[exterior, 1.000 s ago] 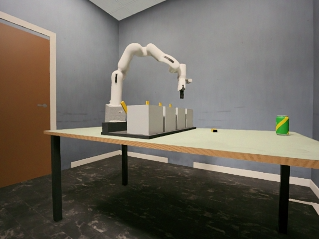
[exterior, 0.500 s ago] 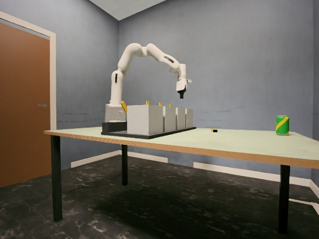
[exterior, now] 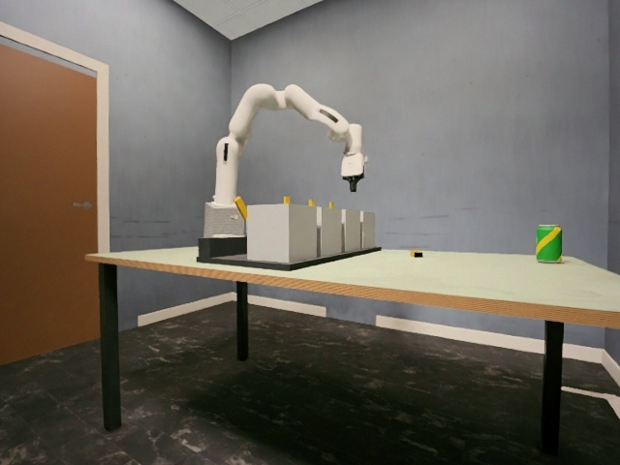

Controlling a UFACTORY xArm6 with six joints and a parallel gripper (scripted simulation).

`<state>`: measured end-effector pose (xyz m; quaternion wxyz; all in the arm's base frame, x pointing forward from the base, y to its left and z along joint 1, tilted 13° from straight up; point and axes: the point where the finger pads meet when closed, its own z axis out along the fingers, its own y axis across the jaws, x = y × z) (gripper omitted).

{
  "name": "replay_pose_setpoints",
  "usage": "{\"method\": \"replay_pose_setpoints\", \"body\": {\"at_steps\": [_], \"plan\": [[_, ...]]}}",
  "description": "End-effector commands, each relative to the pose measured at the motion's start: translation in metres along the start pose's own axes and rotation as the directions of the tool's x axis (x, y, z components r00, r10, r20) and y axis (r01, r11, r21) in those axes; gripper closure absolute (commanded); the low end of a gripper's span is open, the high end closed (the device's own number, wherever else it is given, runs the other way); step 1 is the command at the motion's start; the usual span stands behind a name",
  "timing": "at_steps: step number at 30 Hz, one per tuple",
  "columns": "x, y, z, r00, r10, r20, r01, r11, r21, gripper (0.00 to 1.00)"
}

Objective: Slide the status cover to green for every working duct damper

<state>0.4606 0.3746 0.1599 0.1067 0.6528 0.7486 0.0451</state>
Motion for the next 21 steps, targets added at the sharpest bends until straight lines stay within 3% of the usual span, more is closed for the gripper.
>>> {"method": "replay_pose_setpoints", "body": {"at_steps": [1,3,5,10,12,13,21], "plan": [[0.001,0.001,-0.002,1.000,-0.028,-0.006,0.028,1.000,-0.001,1.00],[-0.009,0.004,-0.002,1.000,-0.028,-0.006,0.028,1.000,0.000,1.00],[-0.042,0.013,-0.002,1.000,-0.029,-0.008,0.029,1.000,0.003,1.00],[-0.083,0.021,-0.001,1.000,-0.029,-0.009,0.029,1.000,0.006,1.00],[-0.083,0.021,-0.001,1.000,-0.029,-0.009,0.029,1.000,0.006,1.00],[-0.110,0.024,-0.001,1.000,-0.030,-0.010,0.030,1.000,0.007,1.00],[-0.177,0.025,0.000,1.000,-0.030,-0.011,0.030,1.000,0.006,1.00]]}}
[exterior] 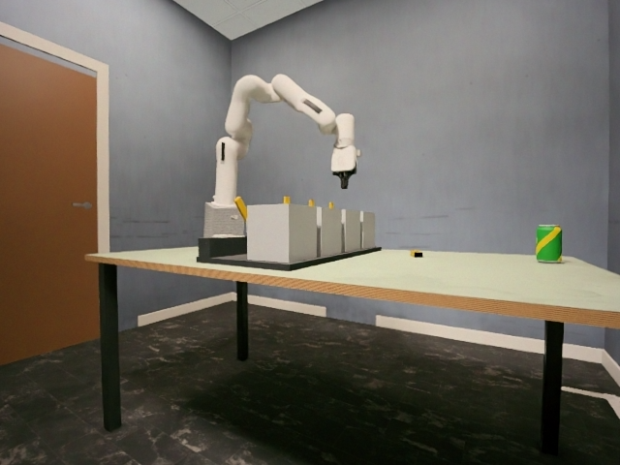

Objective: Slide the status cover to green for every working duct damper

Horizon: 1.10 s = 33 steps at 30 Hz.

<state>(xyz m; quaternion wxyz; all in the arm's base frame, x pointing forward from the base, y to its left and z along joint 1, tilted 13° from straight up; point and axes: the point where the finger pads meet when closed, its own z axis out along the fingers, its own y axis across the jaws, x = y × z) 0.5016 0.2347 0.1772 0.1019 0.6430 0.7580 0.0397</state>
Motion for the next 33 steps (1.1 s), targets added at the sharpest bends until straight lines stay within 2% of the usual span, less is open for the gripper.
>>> {"method": "replay_pose_setpoints", "body": {"at_steps": [1,6,8,9,12,33], "plan": [[-0.041,0.000,-0.003,1.000,-0.002,-0.007,0.002,1.000,-0.007,1.00],[-0.086,-0.006,-0.003,1.000,-0.001,-0.006,0.001,1.000,-0.010,1.00],[-0.086,-0.006,-0.003,1.000,-0.001,-0.006,0.001,1.000,-0.010,1.00],[-0.111,-0.012,-0.003,1.000,-0.001,-0.004,0.001,1.000,-0.012,1.00],[-0.131,-0.017,-0.003,1.000,-0.001,-0.003,0.001,1.000,-0.014,1.00],[-0.132,-0.017,0.004,1.000,-0.001,-0.003,0.001,1.000,-0.013,1.00]]}}
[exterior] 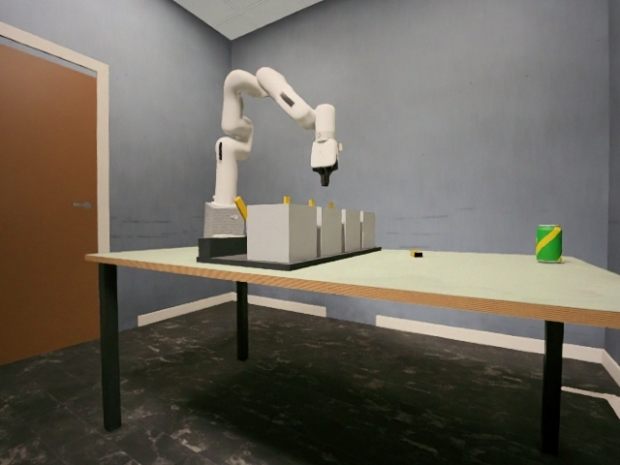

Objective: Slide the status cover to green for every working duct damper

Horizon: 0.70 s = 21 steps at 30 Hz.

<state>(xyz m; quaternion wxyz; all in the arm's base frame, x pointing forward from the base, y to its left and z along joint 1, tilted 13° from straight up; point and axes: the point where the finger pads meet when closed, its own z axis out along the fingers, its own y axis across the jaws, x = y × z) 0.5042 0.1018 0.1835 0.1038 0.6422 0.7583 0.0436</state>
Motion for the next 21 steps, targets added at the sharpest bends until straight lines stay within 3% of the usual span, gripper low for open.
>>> {"method": "replay_pose_setpoints", "body": {"at_steps": [1,16,18,21], "plan": [[0.000,0.002,0.001,1.000,0.000,0.000,0.000,1.000,-0.005,1.00],[0.000,0.000,0.003,1.000,0.000,0.000,0.000,1.000,-0.005,1.00],[0.000,-0.011,0.003,1.000,0.000,0.000,0.000,1.000,-0.004,1.00],[0.000,-0.048,0.004,1.000,0.000,-0.001,0.000,1.000,-0.004,1.00]]}}
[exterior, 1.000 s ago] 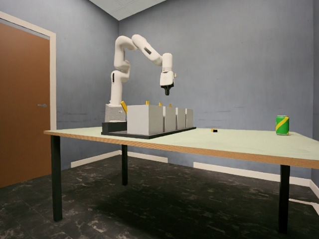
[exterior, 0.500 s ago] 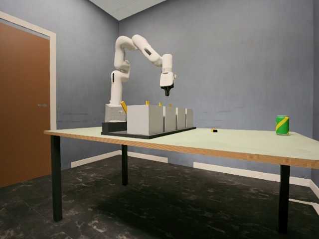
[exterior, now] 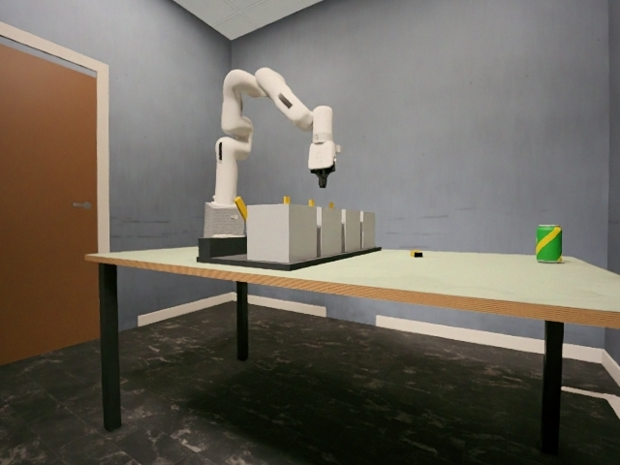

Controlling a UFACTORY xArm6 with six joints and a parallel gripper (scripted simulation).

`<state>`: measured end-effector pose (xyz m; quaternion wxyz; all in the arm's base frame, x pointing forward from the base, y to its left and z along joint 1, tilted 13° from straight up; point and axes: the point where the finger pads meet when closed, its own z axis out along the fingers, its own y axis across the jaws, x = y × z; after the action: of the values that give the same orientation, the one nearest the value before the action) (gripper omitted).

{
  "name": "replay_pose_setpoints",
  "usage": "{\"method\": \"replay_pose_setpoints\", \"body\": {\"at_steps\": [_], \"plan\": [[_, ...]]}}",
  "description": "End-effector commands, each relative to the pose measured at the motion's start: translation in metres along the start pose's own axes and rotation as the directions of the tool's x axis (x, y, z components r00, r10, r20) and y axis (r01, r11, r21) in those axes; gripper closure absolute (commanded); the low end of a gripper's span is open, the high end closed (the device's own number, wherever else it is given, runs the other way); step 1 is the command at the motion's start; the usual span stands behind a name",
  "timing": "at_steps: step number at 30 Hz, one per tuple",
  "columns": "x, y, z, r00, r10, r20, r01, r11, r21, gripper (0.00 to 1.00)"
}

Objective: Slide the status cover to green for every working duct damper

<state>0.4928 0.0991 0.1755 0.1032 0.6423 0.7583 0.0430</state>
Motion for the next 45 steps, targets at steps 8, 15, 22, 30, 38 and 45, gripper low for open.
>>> {"method": "replay_pose_setpoints", "body": {"at_steps": [8,15,22,30,38,45], "plan": [[0.000,-0.092,-0.002,1.000,0.000,0.000,0.000,1.000,-0.006,1.00],[0.000,-0.148,-0.002,1.000,0.000,0.000,0.000,1.000,-0.006,1.00],[0.000,-0.187,-0.002,1.000,0.000,0.000,0.000,1.000,-0.006,1.00],[0.000,-0.218,0.000,1.000,0.000,0.000,0.000,1.000,-0.006,1.00],[0.000,-0.218,0.003,1.000,0.000,0.000,0.000,1.000,-0.006,1.00],[0.000,-0.218,0.014,1.000,0.000,0.000,0.000,1.000,-0.006,1.00]]}}
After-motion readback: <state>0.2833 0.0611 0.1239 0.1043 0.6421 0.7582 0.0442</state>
